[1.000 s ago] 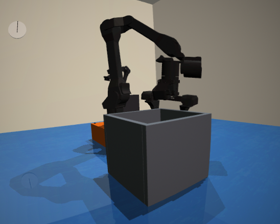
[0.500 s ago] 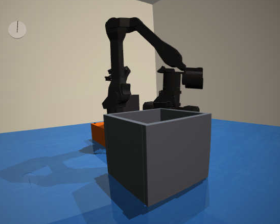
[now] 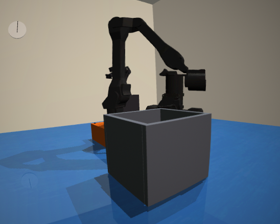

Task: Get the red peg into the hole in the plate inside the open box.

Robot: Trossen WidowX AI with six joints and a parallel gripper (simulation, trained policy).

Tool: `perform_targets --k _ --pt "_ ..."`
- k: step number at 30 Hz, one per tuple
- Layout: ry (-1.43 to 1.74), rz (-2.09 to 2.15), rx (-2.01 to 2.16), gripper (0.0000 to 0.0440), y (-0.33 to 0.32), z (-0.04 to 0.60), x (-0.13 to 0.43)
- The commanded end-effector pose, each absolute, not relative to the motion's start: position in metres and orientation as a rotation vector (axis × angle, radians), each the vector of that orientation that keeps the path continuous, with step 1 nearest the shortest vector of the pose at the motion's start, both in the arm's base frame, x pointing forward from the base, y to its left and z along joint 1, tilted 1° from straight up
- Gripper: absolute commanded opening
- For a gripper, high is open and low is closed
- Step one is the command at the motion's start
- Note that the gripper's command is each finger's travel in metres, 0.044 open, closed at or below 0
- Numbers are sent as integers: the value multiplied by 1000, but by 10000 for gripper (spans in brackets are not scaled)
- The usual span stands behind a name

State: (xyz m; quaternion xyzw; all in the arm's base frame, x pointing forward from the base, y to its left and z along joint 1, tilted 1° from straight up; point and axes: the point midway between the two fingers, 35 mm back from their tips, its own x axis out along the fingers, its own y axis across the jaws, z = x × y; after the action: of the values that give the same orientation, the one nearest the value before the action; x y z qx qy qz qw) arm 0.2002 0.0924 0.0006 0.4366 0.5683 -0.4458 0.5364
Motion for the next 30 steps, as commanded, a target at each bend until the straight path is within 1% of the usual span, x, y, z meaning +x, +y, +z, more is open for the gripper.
perform_targets --k 1,18,30 --pt "1326 -1037 1067 0 91 9 207" --pt "1230 -922 1196 0 86 67 235" --pt "1146 -866 1196 0 59 120 254"
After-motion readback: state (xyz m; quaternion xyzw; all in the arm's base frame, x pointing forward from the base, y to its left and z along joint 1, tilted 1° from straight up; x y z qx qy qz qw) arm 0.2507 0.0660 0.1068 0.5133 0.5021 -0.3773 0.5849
